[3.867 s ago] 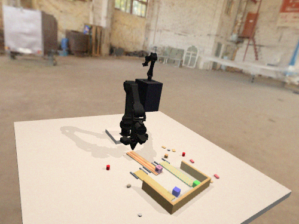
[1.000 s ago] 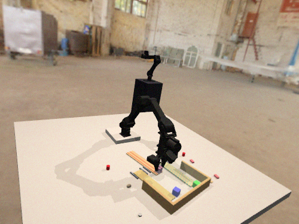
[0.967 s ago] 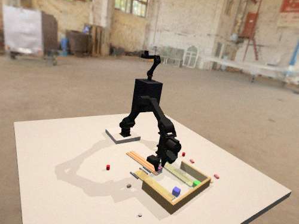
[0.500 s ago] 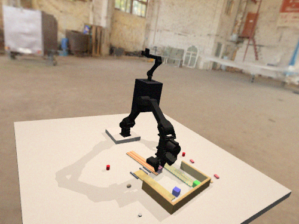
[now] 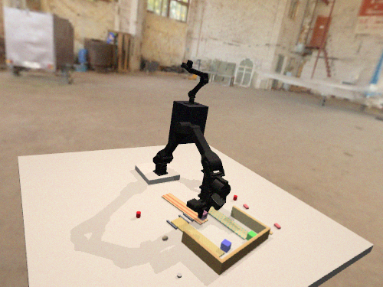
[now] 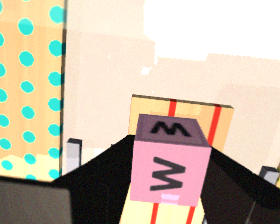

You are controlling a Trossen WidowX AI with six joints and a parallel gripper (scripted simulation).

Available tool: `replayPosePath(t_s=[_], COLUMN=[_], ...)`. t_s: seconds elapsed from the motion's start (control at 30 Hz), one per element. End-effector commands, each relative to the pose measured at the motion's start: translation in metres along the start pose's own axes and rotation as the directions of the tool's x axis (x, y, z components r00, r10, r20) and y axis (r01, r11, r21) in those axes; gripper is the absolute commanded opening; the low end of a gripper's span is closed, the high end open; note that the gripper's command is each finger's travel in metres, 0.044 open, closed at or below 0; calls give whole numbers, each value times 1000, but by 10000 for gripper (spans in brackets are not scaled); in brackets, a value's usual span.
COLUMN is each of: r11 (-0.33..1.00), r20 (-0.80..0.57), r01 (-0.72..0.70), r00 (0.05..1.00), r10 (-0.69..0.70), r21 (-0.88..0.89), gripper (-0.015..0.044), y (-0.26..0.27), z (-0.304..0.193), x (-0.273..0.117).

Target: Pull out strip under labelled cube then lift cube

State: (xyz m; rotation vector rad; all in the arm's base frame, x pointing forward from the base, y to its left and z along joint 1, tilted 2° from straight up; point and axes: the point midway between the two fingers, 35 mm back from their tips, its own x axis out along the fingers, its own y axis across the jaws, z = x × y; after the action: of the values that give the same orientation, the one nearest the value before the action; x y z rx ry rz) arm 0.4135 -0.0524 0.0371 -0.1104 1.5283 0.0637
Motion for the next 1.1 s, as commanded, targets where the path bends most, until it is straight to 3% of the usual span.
replayPosePath(t_s=[0.0, 0.37, 1.07], r11=[1000, 1000, 1000], r20=[-2, -8, -12], r01=[1, 0, -1], r00=[1000, 1000, 1000], r10=[-1, 0, 1], r21=[1, 1, 1], gripper=[0, 0, 0], y=[3, 12, 27], z=[-12, -51, -110], x=[-11, -36, -36])
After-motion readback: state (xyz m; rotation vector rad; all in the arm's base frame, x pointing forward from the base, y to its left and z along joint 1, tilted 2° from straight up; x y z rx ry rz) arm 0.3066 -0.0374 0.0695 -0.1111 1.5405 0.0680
